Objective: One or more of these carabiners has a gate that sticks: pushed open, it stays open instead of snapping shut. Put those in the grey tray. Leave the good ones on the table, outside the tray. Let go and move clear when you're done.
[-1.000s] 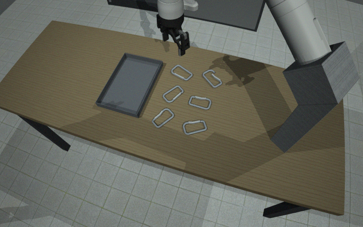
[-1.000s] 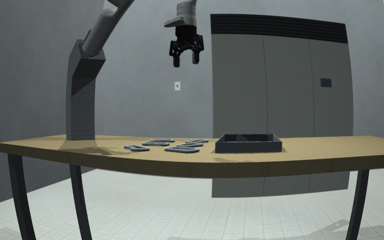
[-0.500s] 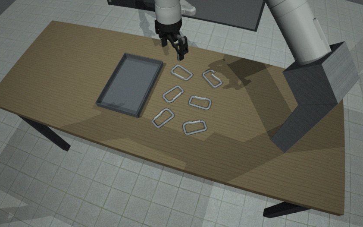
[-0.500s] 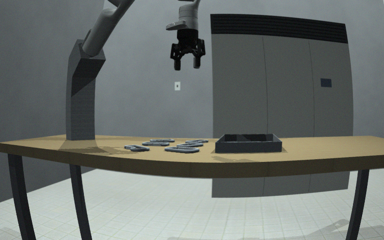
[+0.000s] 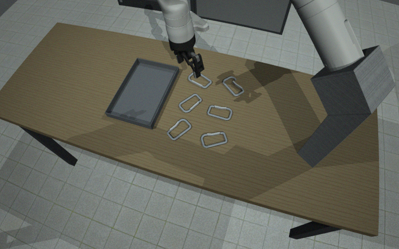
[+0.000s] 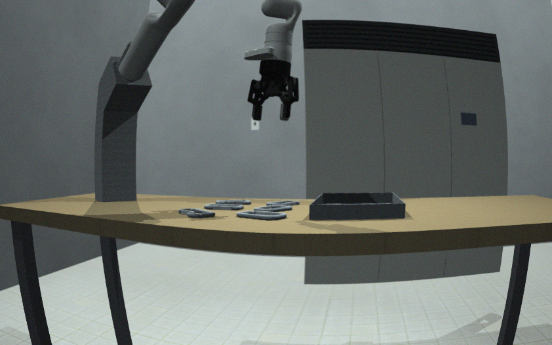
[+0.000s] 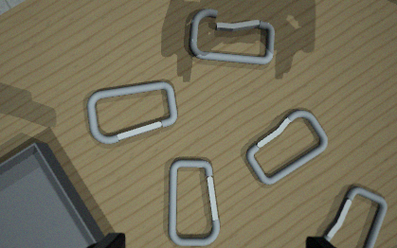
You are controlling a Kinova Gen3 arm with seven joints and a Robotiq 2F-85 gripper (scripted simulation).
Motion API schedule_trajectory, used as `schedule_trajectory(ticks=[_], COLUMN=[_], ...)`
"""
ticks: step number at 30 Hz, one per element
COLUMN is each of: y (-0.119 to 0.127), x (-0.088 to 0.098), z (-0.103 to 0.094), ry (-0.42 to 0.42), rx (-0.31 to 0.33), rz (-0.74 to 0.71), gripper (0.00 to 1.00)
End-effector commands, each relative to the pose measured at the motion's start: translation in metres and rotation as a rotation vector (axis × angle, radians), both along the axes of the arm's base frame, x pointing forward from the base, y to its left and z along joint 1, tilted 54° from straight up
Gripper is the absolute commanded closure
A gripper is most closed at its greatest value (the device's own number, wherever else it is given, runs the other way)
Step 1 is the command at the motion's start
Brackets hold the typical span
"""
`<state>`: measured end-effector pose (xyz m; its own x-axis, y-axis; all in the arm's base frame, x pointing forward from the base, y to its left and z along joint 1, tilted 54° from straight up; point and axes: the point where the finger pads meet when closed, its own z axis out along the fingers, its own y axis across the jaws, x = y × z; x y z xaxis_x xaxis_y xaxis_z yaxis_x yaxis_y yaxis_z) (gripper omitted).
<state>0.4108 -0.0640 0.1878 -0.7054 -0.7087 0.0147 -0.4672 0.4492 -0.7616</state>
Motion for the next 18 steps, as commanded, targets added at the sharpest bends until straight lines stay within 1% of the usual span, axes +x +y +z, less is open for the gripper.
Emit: schedule_trajectory(ticks=[1,11,12,18], y=[-0.021,-0.021,-0.049,-0.049], x=[0.025,0.025,0.059,0.059], z=[-0.021,-0.021,-0.051,-0.051], ry=[-0.056,-0.056,-0.083,-0.083], rx=[-0.004,-0.004,-0.015,-0.015], rz=[0.033,0.033,0.036,0.036], gripper=[0.00,0.00,0.00,0.00])
